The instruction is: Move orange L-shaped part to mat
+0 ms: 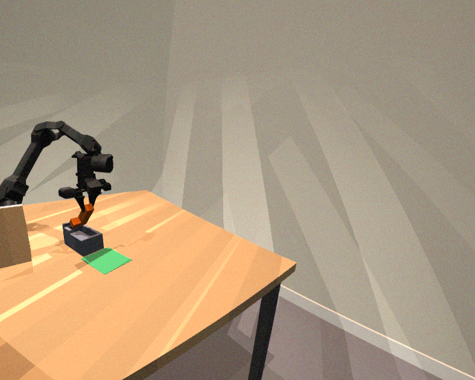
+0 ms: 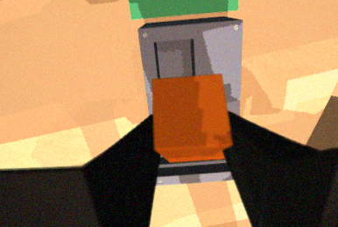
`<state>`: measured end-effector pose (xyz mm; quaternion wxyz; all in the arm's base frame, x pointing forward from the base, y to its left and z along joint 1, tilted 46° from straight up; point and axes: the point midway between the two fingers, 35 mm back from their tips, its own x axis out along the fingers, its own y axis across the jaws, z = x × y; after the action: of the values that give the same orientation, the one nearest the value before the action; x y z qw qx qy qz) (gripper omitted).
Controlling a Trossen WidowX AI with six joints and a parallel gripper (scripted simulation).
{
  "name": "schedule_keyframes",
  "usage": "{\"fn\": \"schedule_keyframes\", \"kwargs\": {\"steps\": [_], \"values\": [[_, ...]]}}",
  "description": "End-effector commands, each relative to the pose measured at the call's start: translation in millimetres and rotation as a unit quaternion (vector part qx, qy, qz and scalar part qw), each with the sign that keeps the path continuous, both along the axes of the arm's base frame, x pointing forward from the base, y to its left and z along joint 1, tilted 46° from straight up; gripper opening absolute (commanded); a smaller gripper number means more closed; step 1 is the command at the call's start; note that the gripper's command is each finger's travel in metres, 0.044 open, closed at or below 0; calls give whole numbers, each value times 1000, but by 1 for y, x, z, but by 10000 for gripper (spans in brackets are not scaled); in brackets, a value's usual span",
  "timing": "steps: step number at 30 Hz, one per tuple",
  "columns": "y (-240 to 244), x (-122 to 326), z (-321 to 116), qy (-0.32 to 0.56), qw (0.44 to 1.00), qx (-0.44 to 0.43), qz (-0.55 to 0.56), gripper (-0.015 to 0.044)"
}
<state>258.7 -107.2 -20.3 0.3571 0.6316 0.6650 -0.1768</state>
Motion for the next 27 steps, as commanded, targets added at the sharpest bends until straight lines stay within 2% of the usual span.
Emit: {"fn": "schedule_keyframes", "kwargs": {"steps": [1,27], "values": [[-13,3,-10,-5,1000,-5,0,0],[-83,21,-77,-6,1000,-8,0,0]]}}
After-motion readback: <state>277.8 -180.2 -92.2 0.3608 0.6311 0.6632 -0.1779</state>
